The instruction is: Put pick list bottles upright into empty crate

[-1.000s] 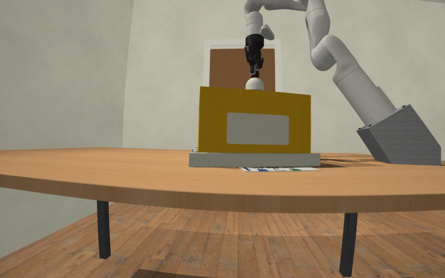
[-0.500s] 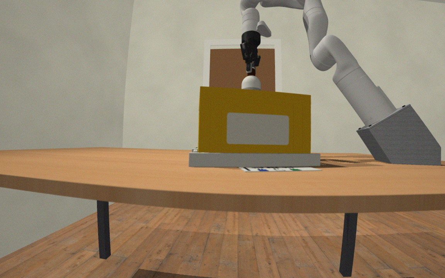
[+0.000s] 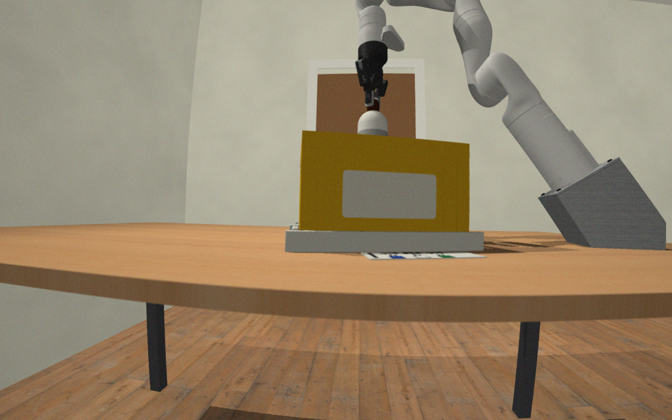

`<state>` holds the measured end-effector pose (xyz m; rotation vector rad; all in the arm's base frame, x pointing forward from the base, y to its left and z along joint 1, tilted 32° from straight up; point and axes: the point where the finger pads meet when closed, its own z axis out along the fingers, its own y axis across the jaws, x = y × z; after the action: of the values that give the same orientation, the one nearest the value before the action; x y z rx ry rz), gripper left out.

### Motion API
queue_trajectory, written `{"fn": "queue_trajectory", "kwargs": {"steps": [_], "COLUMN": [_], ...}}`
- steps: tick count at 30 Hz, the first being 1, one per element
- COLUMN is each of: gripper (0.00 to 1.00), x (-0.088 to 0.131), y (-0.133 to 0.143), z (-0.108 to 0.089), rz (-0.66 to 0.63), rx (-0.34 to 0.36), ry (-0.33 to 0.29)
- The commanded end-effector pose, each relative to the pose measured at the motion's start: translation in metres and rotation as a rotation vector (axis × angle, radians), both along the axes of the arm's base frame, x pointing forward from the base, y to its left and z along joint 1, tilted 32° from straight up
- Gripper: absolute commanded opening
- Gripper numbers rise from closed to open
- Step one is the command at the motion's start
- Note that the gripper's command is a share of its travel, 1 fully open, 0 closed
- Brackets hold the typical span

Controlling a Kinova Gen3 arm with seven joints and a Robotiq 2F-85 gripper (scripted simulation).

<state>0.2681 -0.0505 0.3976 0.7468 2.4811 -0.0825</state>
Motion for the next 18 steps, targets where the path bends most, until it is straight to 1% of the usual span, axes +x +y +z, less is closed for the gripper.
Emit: {"fn": "queue_trajectory", "kwargs": {"steps": [1,18], "gripper": [0.10,0.10], "x": [0.002,0.020], "y": [0.002,0.025], "z": [0.001,0.006], "rz": [0.000,0.000], "rx": [0.000,0.000], "ry": [-0.001,-0.001]}}
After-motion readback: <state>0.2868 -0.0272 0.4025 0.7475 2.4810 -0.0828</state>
